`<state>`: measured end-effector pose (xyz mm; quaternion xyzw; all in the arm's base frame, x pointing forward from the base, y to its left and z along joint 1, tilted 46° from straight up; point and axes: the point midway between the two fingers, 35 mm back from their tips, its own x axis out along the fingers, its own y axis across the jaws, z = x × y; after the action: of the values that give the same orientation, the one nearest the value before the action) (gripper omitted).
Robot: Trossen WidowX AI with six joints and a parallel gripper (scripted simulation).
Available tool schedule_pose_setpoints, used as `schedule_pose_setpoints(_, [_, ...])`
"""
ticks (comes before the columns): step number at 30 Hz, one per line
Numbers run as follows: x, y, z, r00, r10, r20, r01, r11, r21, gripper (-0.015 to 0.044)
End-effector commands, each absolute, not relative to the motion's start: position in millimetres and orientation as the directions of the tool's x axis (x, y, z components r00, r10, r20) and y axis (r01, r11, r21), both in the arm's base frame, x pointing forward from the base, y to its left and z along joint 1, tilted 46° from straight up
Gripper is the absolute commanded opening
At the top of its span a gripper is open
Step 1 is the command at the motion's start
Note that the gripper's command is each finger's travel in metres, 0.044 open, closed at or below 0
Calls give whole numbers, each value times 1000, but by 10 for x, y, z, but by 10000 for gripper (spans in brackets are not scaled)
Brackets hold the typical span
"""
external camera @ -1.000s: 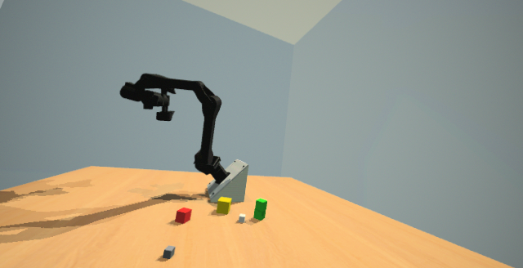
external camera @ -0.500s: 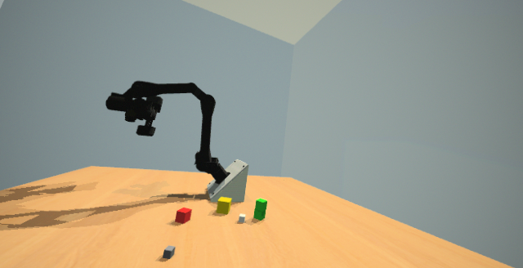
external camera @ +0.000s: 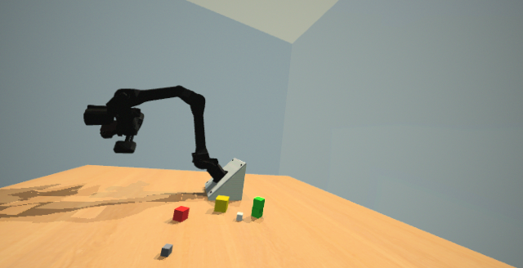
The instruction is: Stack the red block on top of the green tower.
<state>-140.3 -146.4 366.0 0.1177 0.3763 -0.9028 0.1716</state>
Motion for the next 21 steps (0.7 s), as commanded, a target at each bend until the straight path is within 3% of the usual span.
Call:
schedule_pose_setpoints(1, [-1232, -1703, 3522, -878, -300, -372, 476, -611, -632, 440])
schedule_pose_setpoints(21, [-105, -2366, 2921, -633, -580, -513, 736, -246, -630, 440])
